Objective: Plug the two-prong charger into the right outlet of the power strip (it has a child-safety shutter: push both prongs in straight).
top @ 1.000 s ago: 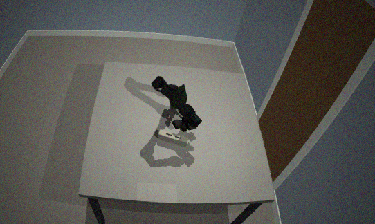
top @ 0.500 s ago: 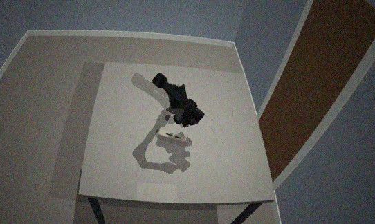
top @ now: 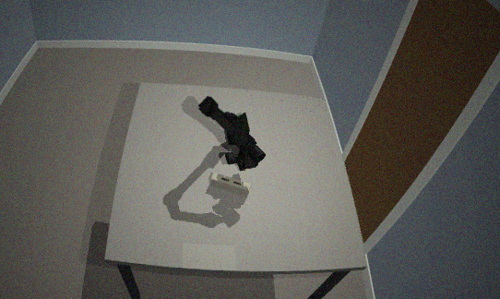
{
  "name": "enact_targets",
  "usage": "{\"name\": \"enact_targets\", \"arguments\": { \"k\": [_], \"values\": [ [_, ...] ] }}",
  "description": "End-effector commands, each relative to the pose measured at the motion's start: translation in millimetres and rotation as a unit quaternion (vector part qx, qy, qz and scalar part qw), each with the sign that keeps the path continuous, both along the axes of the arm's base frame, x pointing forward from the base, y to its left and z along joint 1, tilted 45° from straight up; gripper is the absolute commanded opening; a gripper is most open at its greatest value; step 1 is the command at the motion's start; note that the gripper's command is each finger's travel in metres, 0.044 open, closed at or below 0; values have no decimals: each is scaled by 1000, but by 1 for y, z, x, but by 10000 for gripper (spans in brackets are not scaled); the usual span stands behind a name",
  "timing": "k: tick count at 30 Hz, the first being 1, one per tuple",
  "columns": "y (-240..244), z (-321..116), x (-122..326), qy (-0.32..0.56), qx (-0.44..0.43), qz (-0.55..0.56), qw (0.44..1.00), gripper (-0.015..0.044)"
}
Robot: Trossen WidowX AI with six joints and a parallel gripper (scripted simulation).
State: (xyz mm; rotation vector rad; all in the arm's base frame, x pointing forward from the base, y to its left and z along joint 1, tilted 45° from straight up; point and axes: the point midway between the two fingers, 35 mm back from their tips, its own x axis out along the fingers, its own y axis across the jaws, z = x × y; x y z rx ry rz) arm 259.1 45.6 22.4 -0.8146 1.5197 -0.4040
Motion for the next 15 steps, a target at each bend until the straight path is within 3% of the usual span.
{"name": "enact_targets", "arguments": {
  "k": [1,15],
  "values": [
    [-10,3,0,-34,7,-31,999,0],
    [-42,9,-5,-127,22,-129,983,0]
  ]
}}
